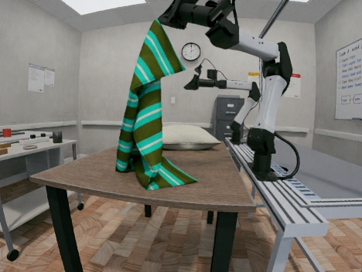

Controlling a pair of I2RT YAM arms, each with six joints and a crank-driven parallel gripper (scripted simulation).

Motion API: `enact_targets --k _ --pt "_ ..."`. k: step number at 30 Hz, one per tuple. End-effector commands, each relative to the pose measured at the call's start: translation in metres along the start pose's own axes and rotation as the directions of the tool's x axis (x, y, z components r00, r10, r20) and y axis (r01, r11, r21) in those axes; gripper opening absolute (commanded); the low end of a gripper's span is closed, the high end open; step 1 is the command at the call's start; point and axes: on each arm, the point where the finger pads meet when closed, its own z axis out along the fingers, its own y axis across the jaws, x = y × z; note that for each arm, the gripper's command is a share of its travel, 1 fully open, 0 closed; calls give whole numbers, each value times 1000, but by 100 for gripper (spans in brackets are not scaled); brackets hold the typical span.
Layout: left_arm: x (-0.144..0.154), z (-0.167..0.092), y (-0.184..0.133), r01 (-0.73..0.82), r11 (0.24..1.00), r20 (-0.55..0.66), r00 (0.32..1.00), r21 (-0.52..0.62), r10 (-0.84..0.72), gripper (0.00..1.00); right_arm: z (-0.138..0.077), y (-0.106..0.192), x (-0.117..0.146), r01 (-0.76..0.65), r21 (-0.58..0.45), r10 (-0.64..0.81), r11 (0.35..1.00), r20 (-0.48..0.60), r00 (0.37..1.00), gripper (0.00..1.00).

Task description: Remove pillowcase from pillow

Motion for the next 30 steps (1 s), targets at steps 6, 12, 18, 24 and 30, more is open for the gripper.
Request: enact_targets --k 6,12,18,24,30 --pt "0 -19 -10 -35 999 37 999 11 34 1 1 -2 -15 9 9 -10 1000 41 999 63" --pt "15 -35 -13 -35 999 34 999 8 35 1 1 -2 -15 9 9 -10 1000 41 999 63" --pt "24 -45 -16 -35 999 33 999 4 35 1 1 -2 -15 9 9 -10 1000 41 999 63" --pt "31 -46 -11 -14 1000 22 1000 -18 14 1 1 -2 -15 9 9 -10 1000 41 999 63" --pt "37 -57 -17 -30 1000 26 999 1 30 1 1 -2 -15 9 9 -10 1000 41 999 63"
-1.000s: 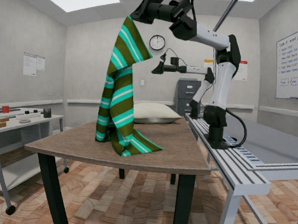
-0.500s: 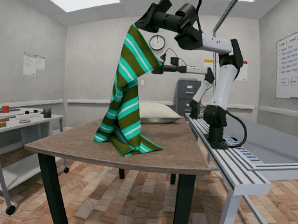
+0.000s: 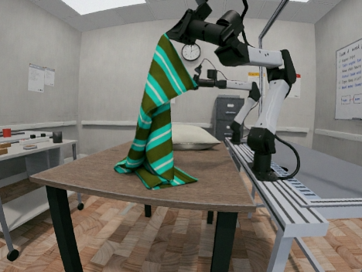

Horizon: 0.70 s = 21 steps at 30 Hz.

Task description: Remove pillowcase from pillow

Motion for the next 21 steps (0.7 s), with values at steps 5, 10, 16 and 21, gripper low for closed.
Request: enact_targets --k 5,10,16,21 --pt "3 -19 -9 -31 999 30 999 14 30 1 1 -2 -15 9 9 -10 1000 41 999 63" --pt "13 -29 -11 -31 999 28 999 8 30 1 1 -2 -15 9 9 -10 1000 41 999 63" --pt "27 -45 -15 -30 1000 24 999 5 30 1 1 -2 -15 9 9 -10 1000 41 999 63" --pt "36 -55 -17 -29 1000 22 999 -1 29 1 1 -2 -15 9 9 -10 1000 41 999 63"
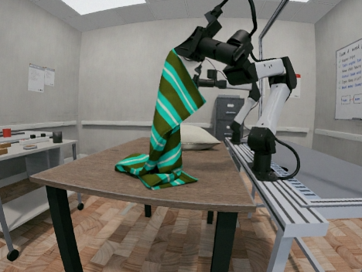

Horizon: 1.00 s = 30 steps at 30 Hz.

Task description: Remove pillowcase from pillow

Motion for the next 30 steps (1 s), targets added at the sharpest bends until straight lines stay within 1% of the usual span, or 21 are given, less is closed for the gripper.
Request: enact_targets --k 1,5,7,9,13,16,19,24,26,30 --pt "-4 -6 -6 -25 1000 25 999 13 25 1 1 -2 -15 9 9 -10 1000 41 999 63" --pt "-4 -7 -3 -21 1000 29 999 -7 21 1 1 -2 -15 9 9 -10 1000 41 999 63" --pt "7 -7 5 10 1000 9 1000 -21 -10 1 1 -2 -15 9 9 -10 1000 41 999 63" --pt "-10 -3 -1 -53 999 -6 999 -2 53 1 1 -2 -15 9 9 -10 1000 41 999 63" --pt "11 -11 7 -47 999 -117 992 -26 44 1 1 -2 -15 9 9 -10 1000 41 999 63" --pt "20 -17 8 -50 998 -176 983 -29 44 1 1 -2 -15 9 9 -10 1000 41 999 63" --pt "21 -18 8 -51 998 -188 981 -30 45 1 1 -2 -15 9 9 -10 1000 41 999 63" --pt "31 -31 5 -57 998 -284 958 -30 46 1 1 -2 -15 9 9 -10 1000 41 999 63" --pt "29 -32 5 -66 997 -286 957 -32 55 1 1 -2 -15 9 9 -10 1000 41 999 63" --pt "35 -41 0 -63 998 -334 941 -27 50 1 1 -2 -15 9 9 -10 1000 41 999 63"
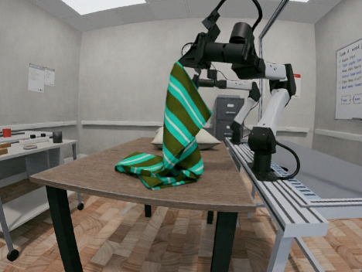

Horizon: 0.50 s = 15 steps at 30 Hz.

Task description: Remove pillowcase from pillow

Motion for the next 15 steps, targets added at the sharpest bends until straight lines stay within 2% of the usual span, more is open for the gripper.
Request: enact_targets --k 1,11,15 --pt "4 -7 -4 -21 1000 -86 996 -7 21 1 1 -2 -15 9 9 -10 1000 41 999 63" --pt "17 -22 -18 -8 1000 -171 985 15 11 1 1 -2 -15 9 9 -10 1000 41 999 63" --pt "14 -21 -17 -14 1000 -167 986 10 16 1 1 -2 -15 9 9 -10 1000 41 999 63"
